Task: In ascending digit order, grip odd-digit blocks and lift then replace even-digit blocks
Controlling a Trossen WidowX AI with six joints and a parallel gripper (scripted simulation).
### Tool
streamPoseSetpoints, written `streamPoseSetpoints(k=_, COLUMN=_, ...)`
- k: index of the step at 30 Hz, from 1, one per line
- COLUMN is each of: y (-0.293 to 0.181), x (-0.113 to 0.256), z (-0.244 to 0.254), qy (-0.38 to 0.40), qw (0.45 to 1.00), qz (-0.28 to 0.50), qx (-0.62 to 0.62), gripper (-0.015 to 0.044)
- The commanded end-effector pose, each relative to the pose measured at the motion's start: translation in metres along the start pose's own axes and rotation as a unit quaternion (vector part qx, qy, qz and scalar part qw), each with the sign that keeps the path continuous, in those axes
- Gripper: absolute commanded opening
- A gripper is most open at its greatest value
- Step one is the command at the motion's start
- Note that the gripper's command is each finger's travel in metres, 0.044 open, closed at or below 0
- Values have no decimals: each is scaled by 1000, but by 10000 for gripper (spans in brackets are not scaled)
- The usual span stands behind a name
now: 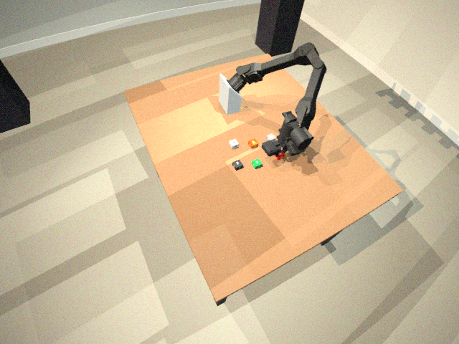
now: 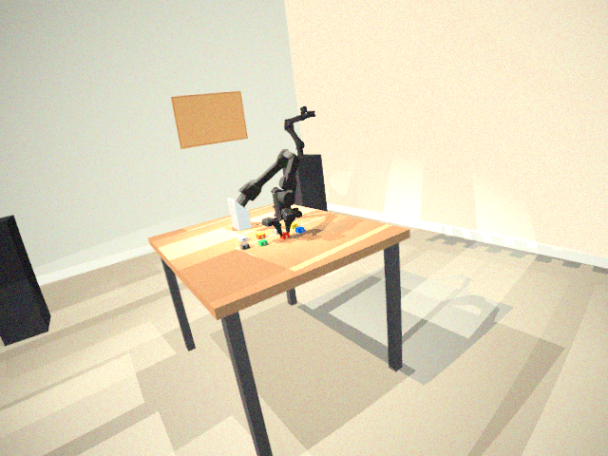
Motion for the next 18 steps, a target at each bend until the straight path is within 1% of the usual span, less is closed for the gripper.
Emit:
streamPoseSetpoints(k=1, y=0, x=-1, z=0, qy=2, qw=1000, qz=1, qx=-2, gripper=120)
streamPoseSetpoints(k=4, y=0, x=-1, z=0, qy=2, qw=1000, qz=1, qx=-2, gripper=120)
streamPoseSetpoints(k=14, y=0, x=-1, z=0, qy=2, qw=1000, qz=1, qx=-2, gripper=383)
streamPoseSetpoints(k=15, y=0, x=-1, z=0, qy=2, qw=1000, qz=1, qx=-2, gripper=400)
streamPoseSetpoints(k=18, y=0, x=2, z=0, qy=2, qw=1000, qz=1, qx=-2, gripper=400)
Point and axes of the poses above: the point midway between the two fingers, 35 mm back from their tips, its own x axis back along the fingers, its own z axis across the jaws, y = z × x, the point moved 4 cm from there along x, back along the fingers, and after that the axes turned 9 degrees about -x, right-handed, at the moved point
